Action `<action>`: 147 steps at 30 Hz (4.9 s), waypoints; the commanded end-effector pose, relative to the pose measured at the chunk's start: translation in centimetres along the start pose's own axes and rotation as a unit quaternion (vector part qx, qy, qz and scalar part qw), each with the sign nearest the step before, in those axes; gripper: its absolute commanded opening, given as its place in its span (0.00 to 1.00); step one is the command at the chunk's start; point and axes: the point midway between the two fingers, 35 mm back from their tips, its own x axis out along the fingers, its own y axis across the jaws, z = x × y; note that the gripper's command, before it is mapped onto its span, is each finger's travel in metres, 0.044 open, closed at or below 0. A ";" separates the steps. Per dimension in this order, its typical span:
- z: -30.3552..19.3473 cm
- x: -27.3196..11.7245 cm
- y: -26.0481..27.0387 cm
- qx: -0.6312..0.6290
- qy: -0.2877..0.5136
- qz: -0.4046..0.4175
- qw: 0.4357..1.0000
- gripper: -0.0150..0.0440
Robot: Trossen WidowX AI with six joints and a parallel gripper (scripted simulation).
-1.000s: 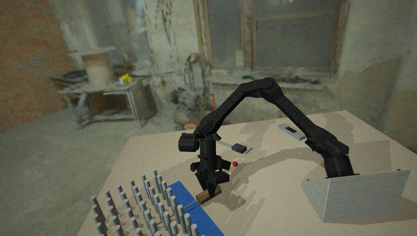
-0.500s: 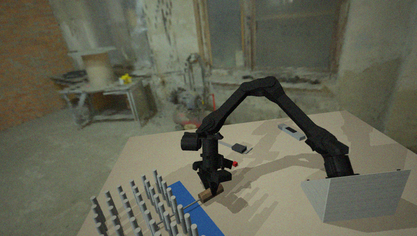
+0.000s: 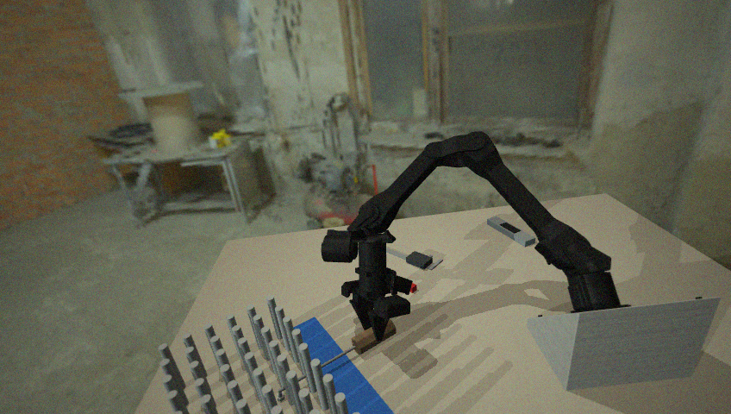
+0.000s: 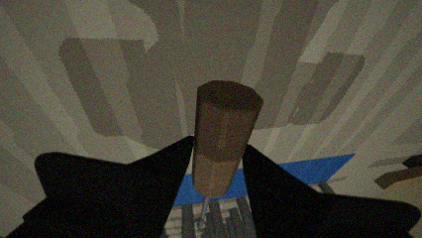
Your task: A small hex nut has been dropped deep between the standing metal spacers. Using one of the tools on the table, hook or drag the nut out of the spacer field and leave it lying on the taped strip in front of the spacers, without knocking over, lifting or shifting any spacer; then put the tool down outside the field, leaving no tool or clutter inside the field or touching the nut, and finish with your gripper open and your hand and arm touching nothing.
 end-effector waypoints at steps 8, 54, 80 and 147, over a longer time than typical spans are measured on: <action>0.8 -0.3 0.0 -0.002 0.001 -0.001 1.000 0.25; 4.0 -1.2 0.0 -0.002 0.000 -0.001 1.000 0.25; 5.9 -1.7 0.0 -0.002 0.000 0.000 1.000 0.25; 9.5 -7.6 -1.3 -0.003 0.000 -0.002 1.000 0.25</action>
